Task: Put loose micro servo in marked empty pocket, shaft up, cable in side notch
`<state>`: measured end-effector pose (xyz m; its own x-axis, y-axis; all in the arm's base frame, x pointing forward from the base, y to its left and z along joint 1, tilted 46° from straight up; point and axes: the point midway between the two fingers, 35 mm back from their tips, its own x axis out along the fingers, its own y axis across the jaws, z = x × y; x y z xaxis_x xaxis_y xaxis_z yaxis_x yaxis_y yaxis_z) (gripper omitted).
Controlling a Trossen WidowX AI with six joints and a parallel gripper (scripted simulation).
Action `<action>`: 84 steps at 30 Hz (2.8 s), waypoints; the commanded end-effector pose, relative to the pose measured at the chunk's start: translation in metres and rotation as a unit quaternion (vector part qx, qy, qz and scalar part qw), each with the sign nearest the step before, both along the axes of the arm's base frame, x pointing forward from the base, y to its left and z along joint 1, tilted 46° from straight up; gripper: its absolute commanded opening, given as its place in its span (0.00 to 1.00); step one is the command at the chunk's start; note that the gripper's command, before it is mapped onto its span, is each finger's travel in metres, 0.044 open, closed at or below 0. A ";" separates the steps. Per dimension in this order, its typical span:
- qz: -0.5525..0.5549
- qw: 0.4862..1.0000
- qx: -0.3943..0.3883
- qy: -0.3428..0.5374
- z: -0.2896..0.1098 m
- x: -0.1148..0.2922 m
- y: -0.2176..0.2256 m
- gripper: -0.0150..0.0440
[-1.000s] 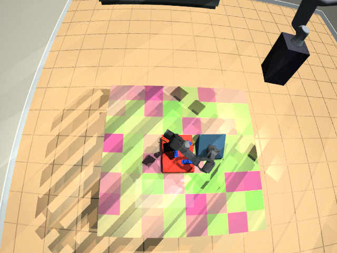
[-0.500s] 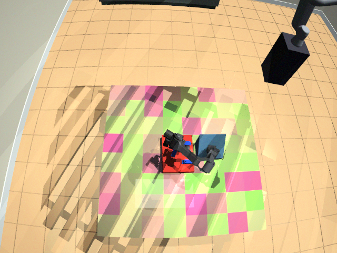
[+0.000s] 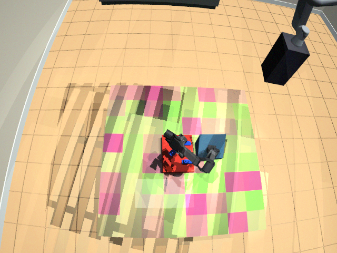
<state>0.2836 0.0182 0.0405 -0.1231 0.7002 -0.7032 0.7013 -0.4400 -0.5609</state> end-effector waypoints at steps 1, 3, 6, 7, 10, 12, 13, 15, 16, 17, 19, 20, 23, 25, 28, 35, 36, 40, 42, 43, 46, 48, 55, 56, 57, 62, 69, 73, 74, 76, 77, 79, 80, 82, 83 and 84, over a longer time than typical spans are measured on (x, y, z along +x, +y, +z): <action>-0.055 0.997 -0.012 0.054 -0.001 0.000 -0.001 0.25; -0.079 0.994 -0.016 0.078 -0.001 0.000 -0.001 0.25; -0.116 0.986 -0.022 0.114 -0.001 0.000 -0.001 0.25; -0.128 0.983 -0.024 0.126 -0.001 0.000 -0.001 0.25; -0.164 0.973 -0.031 0.162 -0.001 0.000 -0.001 0.25; -0.187 0.964 -0.035 0.185 -0.001 0.000 -0.001 0.25; -0.199 0.959 -0.037 0.197 -0.001 0.000 -0.001 0.25; -0.221 0.950 -0.040 0.218 -0.001 0.000 -0.001 0.25; -0.226 0.947 -0.041 0.224 -0.001 0.000 -0.001 0.25; -0.228 0.946 -0.042 0.226 -0.001 0.000 -0.001 0.25; -0.228 0.946 -0.042 0.226 -0.001 0.000 -0.001 0.25; -0.228 0.946 -0.042 0.226 -0.001 0.000 -0.001 0.25; -0.228 0.946 -0.042 0.226 -0.001 -0.001 -0.001 0.25; -0.228 0.946 -0.042 0.226 -0.001 -0.004 -0.002 0.25; -0.228 0.946 -0.042 0.226 -0.001 -0.014 -0.004 0.25; -0.228 0.946 -0.042 0.227 -0.001 -0.045 -0.010 0.25; -0.228 0.946 -0.042 0.227 -0.001 -0.049 -0.011 0.25; -0.228 0.946 -0.043 0.227 -0.001 -0.069 -0.014 0.25; -0.229 0.946 -0.043 0.228 -0.001 -0.078 -0.016 0.25; -0.228 0.946 -0.043 0.228 -0.001 -0.083 -0.016 0.25; -0.229 0.945 -0.043 0.228 -0.001 -0.097 -0.019 0.25; -0.228 0.945 -0.043 0.228 -0.001 -0.105 -0.020 0.25; -0.228 0.945 -0.043 0.228 -0.003 -0.108 -0.019 0.25; -0.228 0.945 -0.043 0.228 -0.004 -0.108 -0.018 0.25; -0.228 0.945 -0.043 0.228 -0.005 -0.108 -0.017 0.25; -0.228 0.945 -0.043 0.228 -0.011 -0.109 -0.012 0.25; -0.228 0.945 -0.043 0.228 -0.015 -0.109 -0.007 0.25; -0.228 0.945 -0.043 0.228 -0.015 -0.109 -0.007 0.25; -0.228 0.945 -0.043 0.228 -0.015 -0.109 -0.007 0.25; -0.228 0.945 -0.043 0.228 -0.015 -0.109 -0.007 0.25; -0.228 0.945 -0.043 0.228 -0.015 -0.109 -0.007 0.25; -0.228 0.945 -0.043 0.228 -0.016 -0.109 -0.007 0.25; -0.228 0.945 -0.043 0.228 -0.016 -0.109 -0.006 0.25; -0.228 0.945 -0.043 0.228 -0.017 -0.110 -0.005 0.25; -0.228 0.945 -0.043 0.228 -0.018 -0.110 -0.005 0.25; -0.228 0.945 -0.043 0.228 -0.018 -0.110 -0.004 0.25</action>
